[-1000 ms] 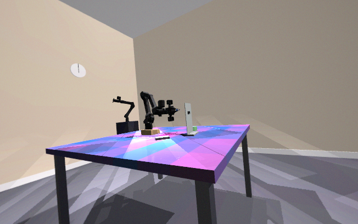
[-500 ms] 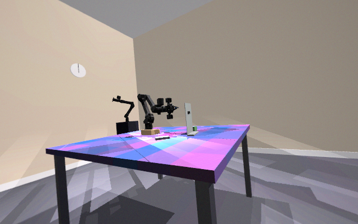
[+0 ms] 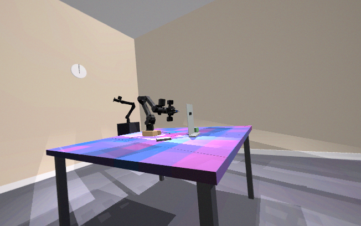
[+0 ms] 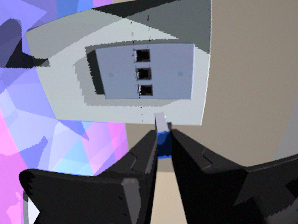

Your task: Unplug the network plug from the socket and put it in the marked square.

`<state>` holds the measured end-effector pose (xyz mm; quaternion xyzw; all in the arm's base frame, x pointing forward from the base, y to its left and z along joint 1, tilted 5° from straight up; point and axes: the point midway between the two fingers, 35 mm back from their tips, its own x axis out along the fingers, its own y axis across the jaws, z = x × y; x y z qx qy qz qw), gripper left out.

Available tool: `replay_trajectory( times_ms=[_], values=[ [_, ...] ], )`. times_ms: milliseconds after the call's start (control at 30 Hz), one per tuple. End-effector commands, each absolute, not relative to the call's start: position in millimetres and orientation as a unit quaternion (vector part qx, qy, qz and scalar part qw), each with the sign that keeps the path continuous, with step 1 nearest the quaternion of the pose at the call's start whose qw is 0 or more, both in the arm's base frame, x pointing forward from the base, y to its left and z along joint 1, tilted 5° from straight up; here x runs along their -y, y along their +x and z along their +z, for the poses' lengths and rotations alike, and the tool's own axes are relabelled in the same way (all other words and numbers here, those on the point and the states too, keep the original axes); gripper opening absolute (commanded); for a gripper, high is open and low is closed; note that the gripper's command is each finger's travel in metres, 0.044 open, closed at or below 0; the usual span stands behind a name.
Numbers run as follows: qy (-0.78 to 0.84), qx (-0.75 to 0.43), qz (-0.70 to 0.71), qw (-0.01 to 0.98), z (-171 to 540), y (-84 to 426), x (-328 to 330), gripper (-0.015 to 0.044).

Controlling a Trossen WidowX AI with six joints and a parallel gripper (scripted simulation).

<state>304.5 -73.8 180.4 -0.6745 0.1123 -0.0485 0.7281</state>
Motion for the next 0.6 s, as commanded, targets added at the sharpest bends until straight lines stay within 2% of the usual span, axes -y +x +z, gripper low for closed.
replay_trajectory(
  times_ms=[0,567],
  values=[
    [-0.674,-0.136,-0.021,0.726,169.6,301.4,73.4,0.0],
    [-0.649,-0.238,0.092,0.716,121.3,277.4,69.9,0.0]
  ],
)
